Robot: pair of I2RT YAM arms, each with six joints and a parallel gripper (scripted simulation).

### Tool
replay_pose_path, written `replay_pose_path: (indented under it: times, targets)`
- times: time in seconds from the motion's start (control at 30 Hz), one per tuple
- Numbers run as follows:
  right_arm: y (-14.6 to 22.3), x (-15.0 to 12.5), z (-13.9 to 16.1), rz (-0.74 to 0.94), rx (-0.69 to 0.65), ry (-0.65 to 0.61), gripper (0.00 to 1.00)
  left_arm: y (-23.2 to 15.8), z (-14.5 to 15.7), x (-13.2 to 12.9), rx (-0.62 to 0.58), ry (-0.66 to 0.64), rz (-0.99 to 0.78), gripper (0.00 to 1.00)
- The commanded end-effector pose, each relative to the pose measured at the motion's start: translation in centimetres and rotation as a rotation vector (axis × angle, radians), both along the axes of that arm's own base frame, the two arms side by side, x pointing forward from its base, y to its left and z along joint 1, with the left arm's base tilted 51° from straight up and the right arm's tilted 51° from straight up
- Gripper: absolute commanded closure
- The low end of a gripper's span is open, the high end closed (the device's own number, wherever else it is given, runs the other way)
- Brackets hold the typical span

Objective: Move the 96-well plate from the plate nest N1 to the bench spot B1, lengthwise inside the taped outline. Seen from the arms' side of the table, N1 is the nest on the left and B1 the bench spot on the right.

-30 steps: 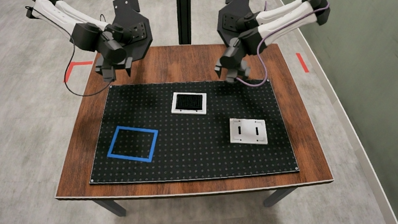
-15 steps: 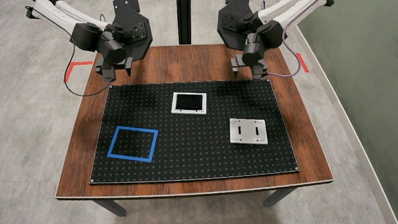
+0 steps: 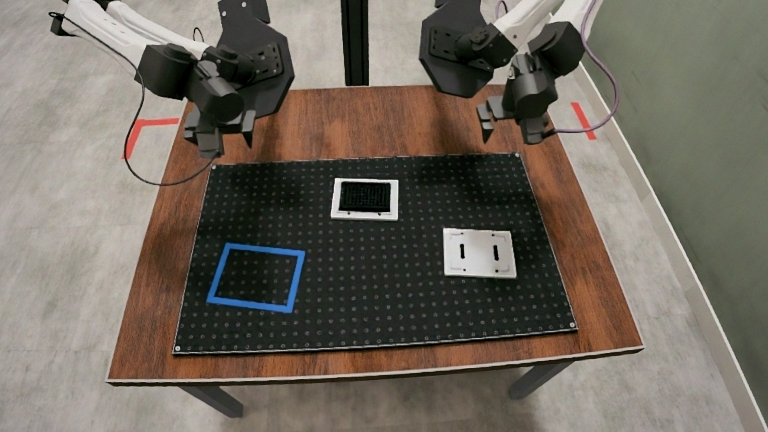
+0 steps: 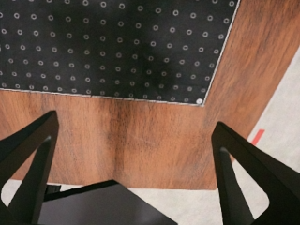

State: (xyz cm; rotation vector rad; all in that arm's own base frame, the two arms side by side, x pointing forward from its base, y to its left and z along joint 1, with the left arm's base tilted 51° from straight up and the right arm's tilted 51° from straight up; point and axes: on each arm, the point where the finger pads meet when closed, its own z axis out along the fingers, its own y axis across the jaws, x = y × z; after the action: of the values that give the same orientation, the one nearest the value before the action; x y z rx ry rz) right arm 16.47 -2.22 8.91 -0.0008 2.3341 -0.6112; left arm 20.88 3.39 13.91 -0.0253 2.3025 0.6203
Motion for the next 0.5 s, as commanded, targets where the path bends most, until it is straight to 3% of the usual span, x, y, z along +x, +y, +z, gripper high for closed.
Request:
replay_pose_path:
  times: [0.0,0.47]
  targets:
    - [0.13,0.16,0.80,-0.003,0.005,-0.016,0.00,0.31,0.75,-0.63,0.009,0.034,-0.040,0.00]
    - [0.13,0.16,0.80,-0.003,0.005,-0.016,0.00,0.27,0.25,-0.56,0.016,0.041,-0.037,0.00]
